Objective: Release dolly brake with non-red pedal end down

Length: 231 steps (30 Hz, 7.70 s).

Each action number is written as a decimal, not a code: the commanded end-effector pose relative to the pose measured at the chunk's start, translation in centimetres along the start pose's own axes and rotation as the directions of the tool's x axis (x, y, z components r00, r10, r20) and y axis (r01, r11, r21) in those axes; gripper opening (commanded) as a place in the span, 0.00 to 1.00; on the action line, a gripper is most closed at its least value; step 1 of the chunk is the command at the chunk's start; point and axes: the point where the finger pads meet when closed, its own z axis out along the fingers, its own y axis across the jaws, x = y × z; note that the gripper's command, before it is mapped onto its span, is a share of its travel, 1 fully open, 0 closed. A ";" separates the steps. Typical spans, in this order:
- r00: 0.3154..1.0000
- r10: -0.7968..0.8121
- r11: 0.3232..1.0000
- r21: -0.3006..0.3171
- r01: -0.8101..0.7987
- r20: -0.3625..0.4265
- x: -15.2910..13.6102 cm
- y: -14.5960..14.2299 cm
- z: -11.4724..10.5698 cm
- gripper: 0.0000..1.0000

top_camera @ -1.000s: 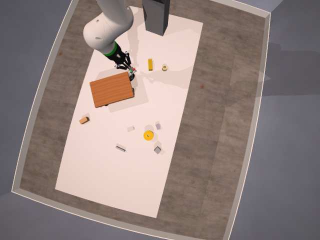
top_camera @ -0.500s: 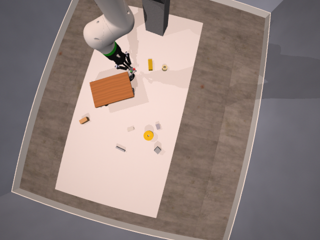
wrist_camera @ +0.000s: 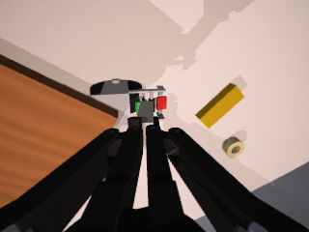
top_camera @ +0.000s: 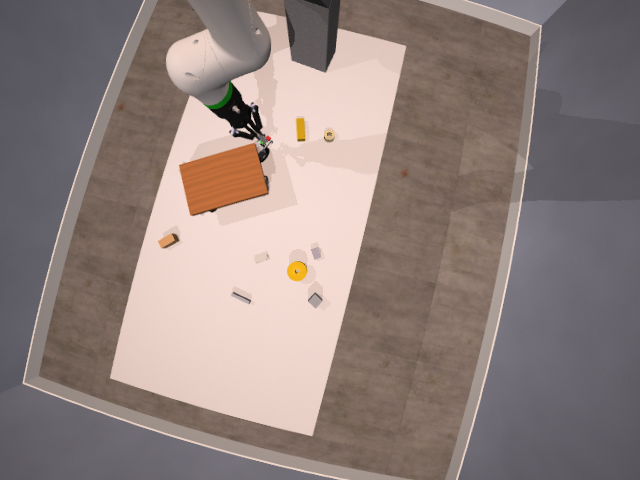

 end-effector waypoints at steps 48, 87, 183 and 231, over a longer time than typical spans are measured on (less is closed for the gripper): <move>0.996 0.004 0.985 0.169 0.011 -0.092 0.3 -0.4 -0.1 0.00; 0.996 0.004 0.985 0.169 0.011 -0.092 0.4 -0.1 0.0 0.00; 0.996 0.004 0.985 0.169 0.011 -0.092 0.3 0.1 0.4 0.00; 0.996 0.004 0.985 0.169 0.011 -0.092 -0.3 1.3 -6.5 0.00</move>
